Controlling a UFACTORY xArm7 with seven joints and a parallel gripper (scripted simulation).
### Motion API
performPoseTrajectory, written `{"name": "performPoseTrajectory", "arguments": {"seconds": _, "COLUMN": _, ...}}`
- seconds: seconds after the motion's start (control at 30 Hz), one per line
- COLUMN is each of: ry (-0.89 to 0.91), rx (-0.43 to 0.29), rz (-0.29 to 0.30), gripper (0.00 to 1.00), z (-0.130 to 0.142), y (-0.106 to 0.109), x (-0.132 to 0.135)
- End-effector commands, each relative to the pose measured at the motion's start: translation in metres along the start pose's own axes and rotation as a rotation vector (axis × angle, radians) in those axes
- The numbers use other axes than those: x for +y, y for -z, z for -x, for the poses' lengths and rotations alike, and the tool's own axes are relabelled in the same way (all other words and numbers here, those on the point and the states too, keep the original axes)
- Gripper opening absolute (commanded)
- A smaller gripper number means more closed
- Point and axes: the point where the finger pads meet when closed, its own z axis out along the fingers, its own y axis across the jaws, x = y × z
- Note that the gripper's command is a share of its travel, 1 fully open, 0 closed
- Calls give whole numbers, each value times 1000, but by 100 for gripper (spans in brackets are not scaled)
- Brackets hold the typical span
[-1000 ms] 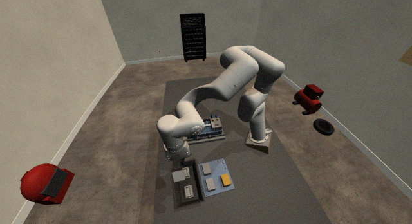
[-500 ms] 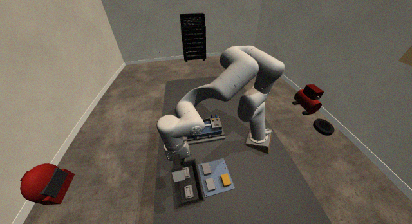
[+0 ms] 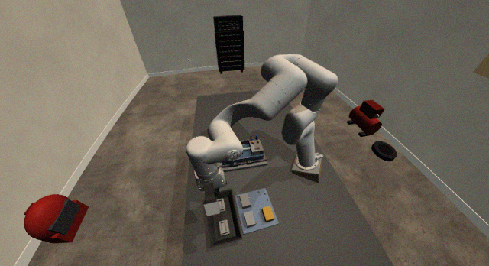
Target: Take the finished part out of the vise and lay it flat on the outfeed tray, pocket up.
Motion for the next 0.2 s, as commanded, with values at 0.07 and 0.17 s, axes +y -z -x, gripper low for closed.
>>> {"name": "performPoseTrajectory", "arguments": {"seconds": 0.07, "ry": 0, "rx": 1, "rz": 3, "gripper": 0, "z": 0, "y": 1, "x": 1}}
{"name": "performPoseTrajectory", "arguments": {"seconds": 0.17, "ry": 0, "rx": 1, "rz": 3, "gripper": 0, "z": 0, "y": 1, "x": 1}}
